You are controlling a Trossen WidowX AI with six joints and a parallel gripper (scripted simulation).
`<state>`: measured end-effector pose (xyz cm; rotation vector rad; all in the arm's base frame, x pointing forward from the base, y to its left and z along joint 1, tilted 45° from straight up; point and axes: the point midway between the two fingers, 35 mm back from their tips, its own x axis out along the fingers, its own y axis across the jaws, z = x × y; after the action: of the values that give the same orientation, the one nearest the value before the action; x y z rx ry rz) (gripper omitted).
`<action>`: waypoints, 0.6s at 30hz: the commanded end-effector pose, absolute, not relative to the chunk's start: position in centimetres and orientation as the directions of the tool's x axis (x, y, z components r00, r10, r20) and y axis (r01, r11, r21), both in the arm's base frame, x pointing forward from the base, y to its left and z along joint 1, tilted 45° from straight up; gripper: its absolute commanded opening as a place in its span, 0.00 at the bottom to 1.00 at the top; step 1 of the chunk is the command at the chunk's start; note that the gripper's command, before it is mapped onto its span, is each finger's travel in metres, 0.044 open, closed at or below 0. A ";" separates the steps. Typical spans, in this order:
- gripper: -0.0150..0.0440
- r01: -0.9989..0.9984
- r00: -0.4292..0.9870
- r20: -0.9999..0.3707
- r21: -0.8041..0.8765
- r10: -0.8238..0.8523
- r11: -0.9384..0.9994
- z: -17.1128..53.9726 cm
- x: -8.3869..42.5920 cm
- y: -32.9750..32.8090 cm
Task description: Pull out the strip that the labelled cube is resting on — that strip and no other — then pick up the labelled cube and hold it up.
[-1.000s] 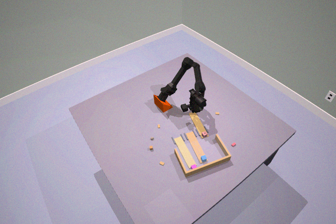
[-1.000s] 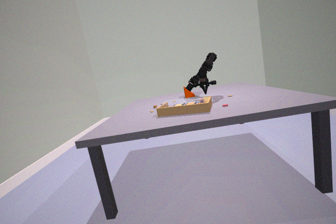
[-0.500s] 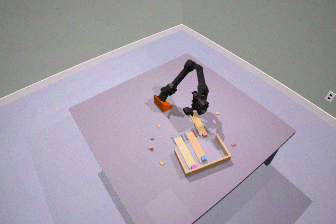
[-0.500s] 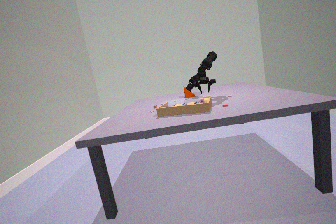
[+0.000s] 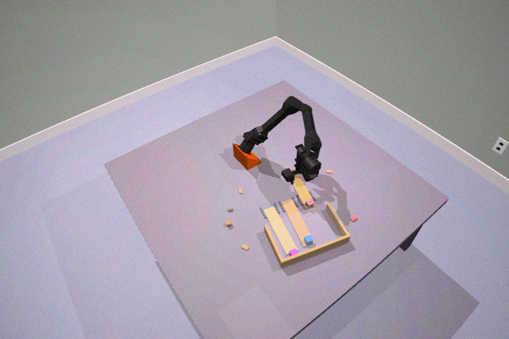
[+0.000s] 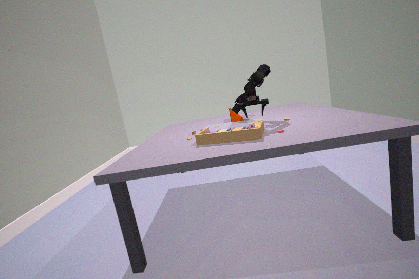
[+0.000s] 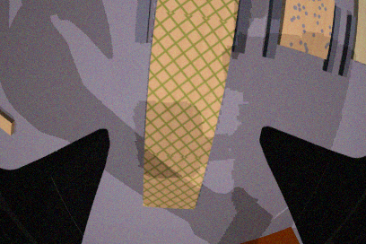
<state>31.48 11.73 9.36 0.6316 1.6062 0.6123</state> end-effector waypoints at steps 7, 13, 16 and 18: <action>1.00 0.054 -0.102 -0.705 0.700 0.702 0.712 9.0 35.0 11.2; 1.00 0.053 -0.101 -0.705 0.700 0.701 0.712 8.8 37.0 11.0; 1.00 0.053 -0.101 -0.706 0.700 0.701 0.712 8.7 38.0 10.8; 1.00 0.052 -0.101 -0.706 0.700 0.701 0.712 8.6 38.6 10.7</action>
<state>37.51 11.10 8.70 0.6297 1.6033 0.6131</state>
